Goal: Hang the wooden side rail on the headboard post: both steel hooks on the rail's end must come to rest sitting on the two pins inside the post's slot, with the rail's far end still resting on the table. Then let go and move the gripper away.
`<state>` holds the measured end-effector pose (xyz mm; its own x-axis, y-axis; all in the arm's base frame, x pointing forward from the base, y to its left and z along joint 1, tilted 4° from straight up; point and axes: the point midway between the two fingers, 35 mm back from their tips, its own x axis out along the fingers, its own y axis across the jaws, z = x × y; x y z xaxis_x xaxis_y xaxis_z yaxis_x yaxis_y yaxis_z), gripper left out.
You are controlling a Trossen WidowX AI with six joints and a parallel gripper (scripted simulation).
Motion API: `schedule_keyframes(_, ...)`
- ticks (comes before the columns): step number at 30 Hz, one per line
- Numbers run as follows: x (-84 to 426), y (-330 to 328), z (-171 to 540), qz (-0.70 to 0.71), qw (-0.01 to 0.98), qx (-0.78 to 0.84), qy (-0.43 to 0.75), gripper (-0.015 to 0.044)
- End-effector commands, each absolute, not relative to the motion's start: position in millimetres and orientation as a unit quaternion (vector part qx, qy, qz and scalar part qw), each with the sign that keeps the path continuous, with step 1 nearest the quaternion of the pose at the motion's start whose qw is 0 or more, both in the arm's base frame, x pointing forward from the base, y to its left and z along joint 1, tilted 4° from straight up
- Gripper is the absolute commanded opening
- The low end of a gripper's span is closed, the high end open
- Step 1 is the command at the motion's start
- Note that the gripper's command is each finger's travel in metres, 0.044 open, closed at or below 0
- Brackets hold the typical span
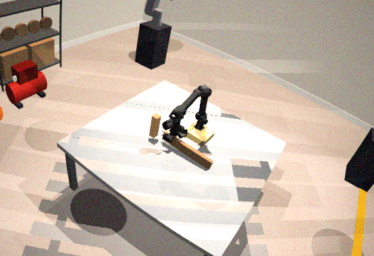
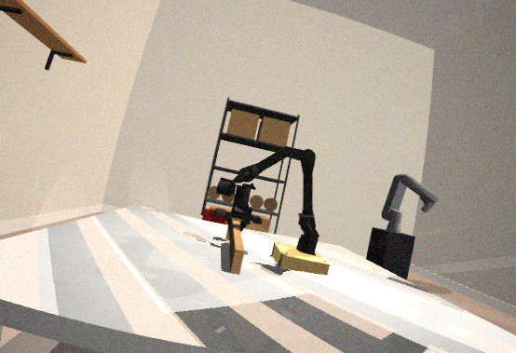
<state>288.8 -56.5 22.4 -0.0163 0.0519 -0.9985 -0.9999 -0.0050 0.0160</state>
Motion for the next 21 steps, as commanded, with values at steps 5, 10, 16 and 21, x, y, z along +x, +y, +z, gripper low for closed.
schedule_keyframes(5,288.6,-58.7,23.1,0.516,0.508,-0.487,0.489,0.0000)
schedule_keyframes(10,288.1,-59.3,23.6,0.516,0.508,-0.487,0.489,0.0000)
schedule_keyframes(16,288.1,-60.0,24.0,0.516,0.508,-0.487,0.489,0.0000)
schedule_keyframes(21,288.5,-60.5,23.6,0.516,0.508,-0.487,0.489,0.0000)
